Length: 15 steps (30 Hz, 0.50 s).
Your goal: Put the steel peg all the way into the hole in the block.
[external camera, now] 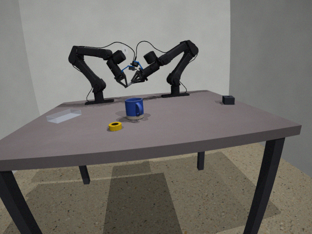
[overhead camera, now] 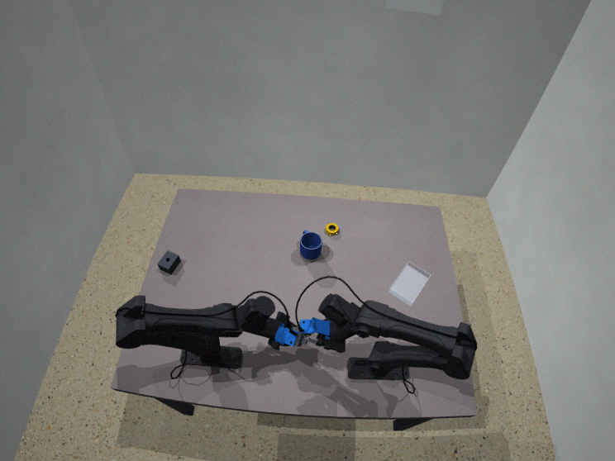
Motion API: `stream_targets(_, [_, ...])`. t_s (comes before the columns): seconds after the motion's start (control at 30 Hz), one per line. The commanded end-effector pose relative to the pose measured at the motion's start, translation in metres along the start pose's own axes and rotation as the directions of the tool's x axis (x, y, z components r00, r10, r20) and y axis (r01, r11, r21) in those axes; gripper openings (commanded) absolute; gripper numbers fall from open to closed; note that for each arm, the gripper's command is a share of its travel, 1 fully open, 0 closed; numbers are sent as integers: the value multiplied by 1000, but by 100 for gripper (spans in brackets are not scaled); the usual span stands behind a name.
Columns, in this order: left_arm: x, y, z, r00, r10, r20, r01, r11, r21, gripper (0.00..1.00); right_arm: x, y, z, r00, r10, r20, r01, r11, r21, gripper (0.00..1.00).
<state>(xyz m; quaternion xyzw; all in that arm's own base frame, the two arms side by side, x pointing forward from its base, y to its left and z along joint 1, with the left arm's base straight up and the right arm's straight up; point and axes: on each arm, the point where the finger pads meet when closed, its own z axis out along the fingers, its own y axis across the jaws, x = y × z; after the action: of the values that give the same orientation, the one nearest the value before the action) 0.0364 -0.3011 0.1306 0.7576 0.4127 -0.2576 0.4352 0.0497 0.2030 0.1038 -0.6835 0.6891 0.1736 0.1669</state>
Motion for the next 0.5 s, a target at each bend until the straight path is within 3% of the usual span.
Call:
stream_targets(0.0, [-6, 3, -1, 1000, 5, 16, -5, 1000, -8, 24, -12, -2, -4, 999, -10, 45, 10, 1000, 11, 0])
stream_targets(0.4, [-6, 3, -1, 1000, 5, 16, -5, 1000, -8, 9, -12, -2, -4, 999, -10, 45, 10, 1000, 11, 0])
stream_targets(0.43, [-6, 3, -1, 1000, 5, 16, -5, 1000, -8, 0, -12, -2, -4, 999, -10, 45, 10, 1000, 11, 0])
stream_targets(0.47, [-6, 3, -1, 1000, 5, 16, -5, 1000, -8, 0, -12, -2, -4, 999, -10, 45, 10, 1000, 11, 11])
